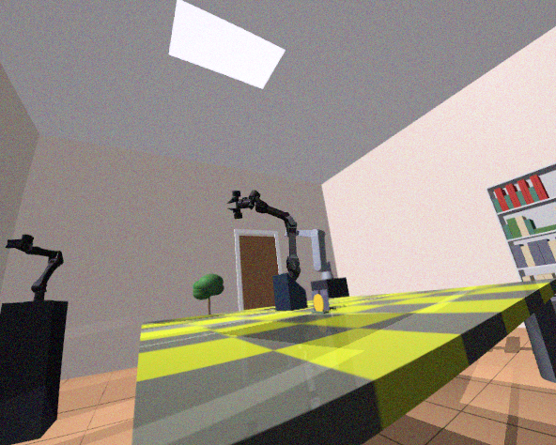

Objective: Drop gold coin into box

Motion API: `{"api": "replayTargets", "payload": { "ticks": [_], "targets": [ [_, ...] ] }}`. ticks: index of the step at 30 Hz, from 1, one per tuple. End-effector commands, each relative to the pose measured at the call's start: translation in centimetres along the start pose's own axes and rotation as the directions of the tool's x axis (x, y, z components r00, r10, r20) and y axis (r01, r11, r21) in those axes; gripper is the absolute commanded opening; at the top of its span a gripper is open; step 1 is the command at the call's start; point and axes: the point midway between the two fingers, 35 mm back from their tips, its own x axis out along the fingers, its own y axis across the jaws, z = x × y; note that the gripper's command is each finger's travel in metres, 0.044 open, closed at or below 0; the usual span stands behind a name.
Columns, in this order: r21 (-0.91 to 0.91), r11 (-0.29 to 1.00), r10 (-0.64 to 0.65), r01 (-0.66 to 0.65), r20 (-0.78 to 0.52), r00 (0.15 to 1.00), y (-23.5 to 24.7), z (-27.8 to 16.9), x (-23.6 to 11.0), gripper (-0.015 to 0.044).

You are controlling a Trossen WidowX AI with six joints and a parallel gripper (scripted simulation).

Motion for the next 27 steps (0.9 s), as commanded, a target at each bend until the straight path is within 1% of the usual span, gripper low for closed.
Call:
{"api": "replayTargets", "payload": {
  "ticks": [1, 5, 9, 14, 19, 21, 25, 27],
  "targets": [
    [-0.127, 0.989, 0.05, -0.072, -0.164, 0.985, 2.3, -6.5, -1.8, 0.0161],
    [-0.244, 0.955, 0.085, -0.17, -0.324, 0.942, 4.2, -13.0, -4.4, 0.0161],
    [-0.338, 0.896, 0.102, -0.289, -0.476, 0.874, 5.6, -19.3, -7.8, 0.0161],
    [-0.389, 0.845, 0.057, -0.368, -0.618, 0.784, 5.7, -25.7, -12.8, 0.0161],
    [-0.436, 0.735, 0.032, -0.52, -0.743, 0.668, 5.7, -31.2, -17.9, 0.0161],
    [-0.444, 0.68, 0.018, -0.584, -0.786, 0.618, 5.6, -33.5, -20.4, 0.0161],
    [-0.437, 0.559, -0.021, -0.705, -0.857, 0.515, 4.8, -37.6, -25.7, 0.0161],
    [-0.428, 0.511, -0.039, -0.746, -0.878, 0.477, 4.4, -39.0, -27.7, 0.0161]
  ]
}}
